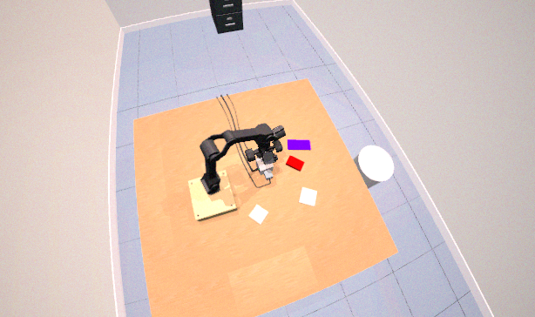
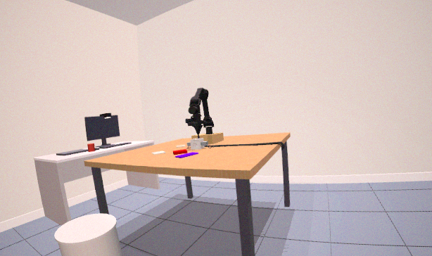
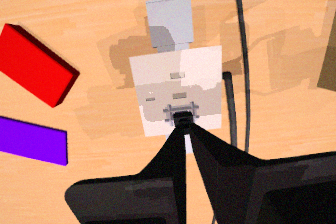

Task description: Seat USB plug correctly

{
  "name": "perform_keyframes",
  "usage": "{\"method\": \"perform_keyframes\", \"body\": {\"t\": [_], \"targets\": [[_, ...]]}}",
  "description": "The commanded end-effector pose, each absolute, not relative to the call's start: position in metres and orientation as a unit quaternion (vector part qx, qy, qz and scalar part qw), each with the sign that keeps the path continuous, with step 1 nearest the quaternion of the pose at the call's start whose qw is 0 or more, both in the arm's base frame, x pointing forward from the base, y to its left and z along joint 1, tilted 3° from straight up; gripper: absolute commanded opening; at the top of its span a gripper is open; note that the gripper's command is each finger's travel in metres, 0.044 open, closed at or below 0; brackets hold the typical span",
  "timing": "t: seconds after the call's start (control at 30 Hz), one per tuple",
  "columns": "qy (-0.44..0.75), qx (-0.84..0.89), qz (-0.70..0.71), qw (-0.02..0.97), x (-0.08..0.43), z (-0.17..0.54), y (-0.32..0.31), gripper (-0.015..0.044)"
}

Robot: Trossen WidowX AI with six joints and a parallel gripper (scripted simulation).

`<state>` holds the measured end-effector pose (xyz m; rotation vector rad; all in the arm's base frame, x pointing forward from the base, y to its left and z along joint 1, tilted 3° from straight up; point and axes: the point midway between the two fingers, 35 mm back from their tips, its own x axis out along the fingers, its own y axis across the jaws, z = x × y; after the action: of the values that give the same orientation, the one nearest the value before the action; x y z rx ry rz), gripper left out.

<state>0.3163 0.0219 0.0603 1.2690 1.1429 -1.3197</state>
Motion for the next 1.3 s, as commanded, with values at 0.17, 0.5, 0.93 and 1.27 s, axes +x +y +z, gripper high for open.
{"method": "perform_keyframes", "body": {"t": [0.17,0.5,0.93,1.27], "targets": [[0.467,0.517,-0.539,0.474,0.3165,0.0589,0.0215,0.0],[0.467,0.517,-0.539,0.474,0.3165,0.0577,0.0215,0.0],[0.467,0.517,-0.539,0.474,0.3165,0.0561,0.0215,0.0],[0.467,0.517,-0.539,0.474,0.3165,0.0549,0.0215,0.0]]}}
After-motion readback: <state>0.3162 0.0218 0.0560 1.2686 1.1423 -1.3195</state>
